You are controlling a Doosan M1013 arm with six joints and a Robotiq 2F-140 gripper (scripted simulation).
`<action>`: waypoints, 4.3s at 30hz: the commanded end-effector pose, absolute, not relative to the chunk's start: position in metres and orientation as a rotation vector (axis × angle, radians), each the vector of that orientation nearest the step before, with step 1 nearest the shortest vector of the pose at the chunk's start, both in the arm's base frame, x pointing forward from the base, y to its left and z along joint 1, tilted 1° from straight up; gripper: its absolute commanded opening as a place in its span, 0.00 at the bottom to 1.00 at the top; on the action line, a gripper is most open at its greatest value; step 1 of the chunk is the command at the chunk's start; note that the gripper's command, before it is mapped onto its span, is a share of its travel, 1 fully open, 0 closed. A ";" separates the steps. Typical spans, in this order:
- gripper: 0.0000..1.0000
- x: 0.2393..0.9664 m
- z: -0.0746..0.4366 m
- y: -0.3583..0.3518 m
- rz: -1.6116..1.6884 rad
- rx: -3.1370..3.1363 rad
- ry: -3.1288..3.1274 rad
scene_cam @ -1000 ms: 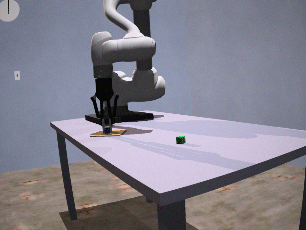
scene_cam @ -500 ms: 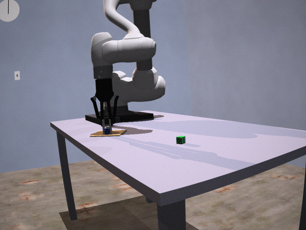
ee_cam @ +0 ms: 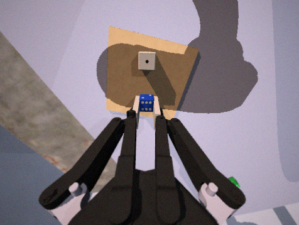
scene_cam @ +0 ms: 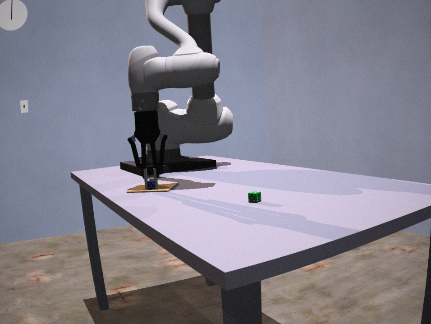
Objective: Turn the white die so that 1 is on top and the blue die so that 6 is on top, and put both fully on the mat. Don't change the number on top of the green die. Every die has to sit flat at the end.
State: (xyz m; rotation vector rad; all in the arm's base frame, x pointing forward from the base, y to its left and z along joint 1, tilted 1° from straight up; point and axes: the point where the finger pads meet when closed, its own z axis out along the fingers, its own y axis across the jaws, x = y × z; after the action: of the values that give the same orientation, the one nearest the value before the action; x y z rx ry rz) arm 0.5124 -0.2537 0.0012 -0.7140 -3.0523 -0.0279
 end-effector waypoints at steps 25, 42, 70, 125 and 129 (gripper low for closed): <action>0.23 0.512 0.001 -0.254 -0.028 -0.714 -3.052; 0.32 0.512 0.001 -0.254 -0.028 -0.714 -3.052; 0.32 0.513 0.070 -0.255 -0.028 -0.714 -3.052; 1.00 0.513 0.150 -0.256 -0.028 -0.714 -3.052; 1.00 0.513 0.160 -0.257 -0.028 -0.714 -3.052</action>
State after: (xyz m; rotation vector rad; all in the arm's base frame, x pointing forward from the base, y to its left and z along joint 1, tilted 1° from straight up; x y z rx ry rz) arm 0.5128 -0.2566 0.1542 -0.7140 -3.0525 -0.0279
